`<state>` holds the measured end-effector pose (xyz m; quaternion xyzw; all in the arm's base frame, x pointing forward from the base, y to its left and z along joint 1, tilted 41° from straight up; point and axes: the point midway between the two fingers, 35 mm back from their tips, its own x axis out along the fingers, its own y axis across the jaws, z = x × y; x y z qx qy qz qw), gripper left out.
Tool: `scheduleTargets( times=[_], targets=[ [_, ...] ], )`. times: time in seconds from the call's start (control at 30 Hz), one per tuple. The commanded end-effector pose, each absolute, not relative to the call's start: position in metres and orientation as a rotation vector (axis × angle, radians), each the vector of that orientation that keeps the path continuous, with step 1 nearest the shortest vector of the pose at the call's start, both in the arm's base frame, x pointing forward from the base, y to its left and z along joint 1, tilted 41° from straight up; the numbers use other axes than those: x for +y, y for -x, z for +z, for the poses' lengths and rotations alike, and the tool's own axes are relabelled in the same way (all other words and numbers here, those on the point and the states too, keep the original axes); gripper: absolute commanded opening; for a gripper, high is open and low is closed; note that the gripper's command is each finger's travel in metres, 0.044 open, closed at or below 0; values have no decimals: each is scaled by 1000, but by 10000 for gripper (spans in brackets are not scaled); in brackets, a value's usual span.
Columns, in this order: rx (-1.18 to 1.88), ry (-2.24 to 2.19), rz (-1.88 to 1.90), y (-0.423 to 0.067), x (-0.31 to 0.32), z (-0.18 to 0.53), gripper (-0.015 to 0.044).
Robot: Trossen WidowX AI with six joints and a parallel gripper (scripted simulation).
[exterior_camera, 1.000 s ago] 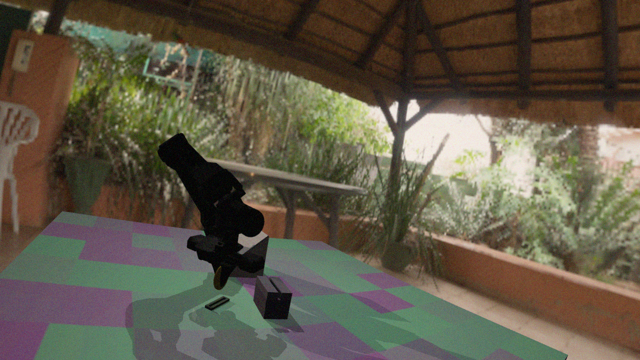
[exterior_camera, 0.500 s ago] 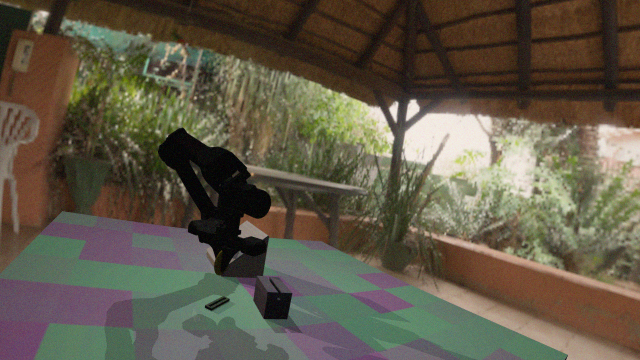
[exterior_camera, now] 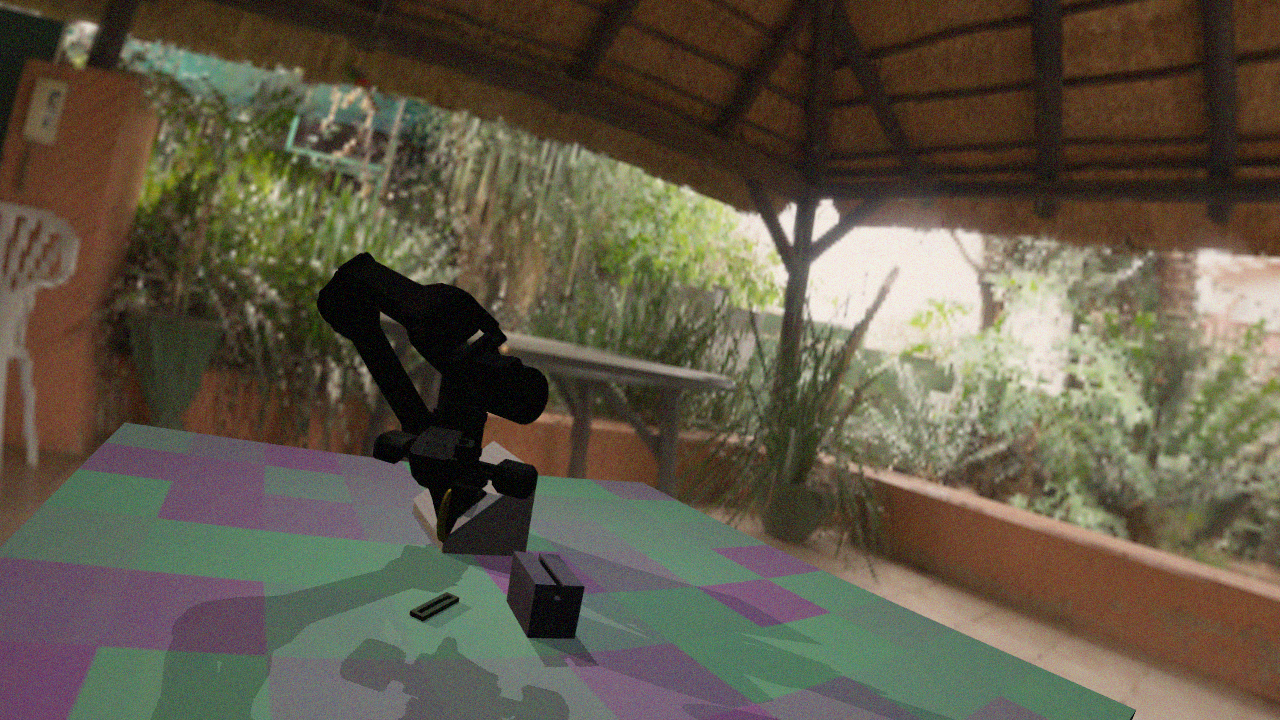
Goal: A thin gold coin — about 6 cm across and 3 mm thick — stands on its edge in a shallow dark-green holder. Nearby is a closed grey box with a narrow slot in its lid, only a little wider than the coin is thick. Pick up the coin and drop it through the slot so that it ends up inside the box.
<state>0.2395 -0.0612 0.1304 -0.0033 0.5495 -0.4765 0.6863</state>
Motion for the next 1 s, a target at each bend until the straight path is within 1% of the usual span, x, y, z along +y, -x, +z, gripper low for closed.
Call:
scheduleTargets(
  times=[0.0,0.37,0.97],
  targets=[
    [1292,91,-998,-240,-60,129,0],
    [1458,362,-760,-241,-55,125,0],
    [1461,362,-749,-257,-32,106,0]
  ],
)
